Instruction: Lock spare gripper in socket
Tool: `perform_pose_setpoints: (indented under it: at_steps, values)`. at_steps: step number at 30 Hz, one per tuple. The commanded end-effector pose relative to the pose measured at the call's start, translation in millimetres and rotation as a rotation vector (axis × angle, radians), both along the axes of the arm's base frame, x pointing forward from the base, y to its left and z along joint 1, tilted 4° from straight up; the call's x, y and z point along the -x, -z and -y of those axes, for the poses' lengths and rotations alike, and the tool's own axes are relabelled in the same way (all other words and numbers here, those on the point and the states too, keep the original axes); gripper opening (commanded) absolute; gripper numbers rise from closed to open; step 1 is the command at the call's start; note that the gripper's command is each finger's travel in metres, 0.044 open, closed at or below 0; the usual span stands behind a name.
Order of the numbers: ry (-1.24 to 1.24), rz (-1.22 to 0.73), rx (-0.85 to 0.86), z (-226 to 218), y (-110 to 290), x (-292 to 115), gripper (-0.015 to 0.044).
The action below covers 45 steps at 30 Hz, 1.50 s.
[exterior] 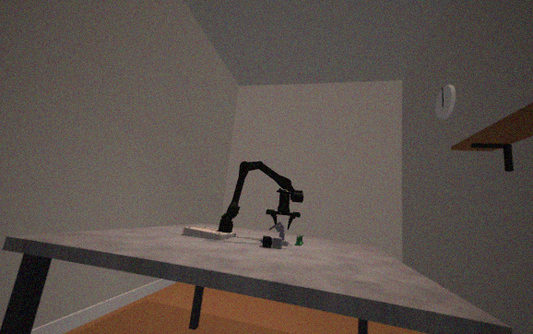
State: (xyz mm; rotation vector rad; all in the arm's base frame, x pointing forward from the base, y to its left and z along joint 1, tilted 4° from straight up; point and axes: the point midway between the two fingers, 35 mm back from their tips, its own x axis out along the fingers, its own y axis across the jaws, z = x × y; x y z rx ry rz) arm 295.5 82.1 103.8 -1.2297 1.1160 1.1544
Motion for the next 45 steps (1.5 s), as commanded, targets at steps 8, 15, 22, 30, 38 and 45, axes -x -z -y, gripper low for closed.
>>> perform_pose_setpoints:
  at_steps: [8,15,22,30,38,45]
  values:
    - [0.001,-0.009,-0.003,-0.5,19.4,0.0,0.03]
    - [0.001,-0.009,-0.003,-0.3,26.6,0.4,0.03]
    - [0.001,-0.009,-0.003,-0.3,26.6,0.4,0.0221]
    - [0.001,-0.009,-0.003,-0.3,26.6,0.4,0.0011]
    - [0.001,-0.009,-0.003,-0.3,26.6,0.4,0.0]
    - [0.004,-0.015,-0.084,-1.7,21.7,0.5,0.0]
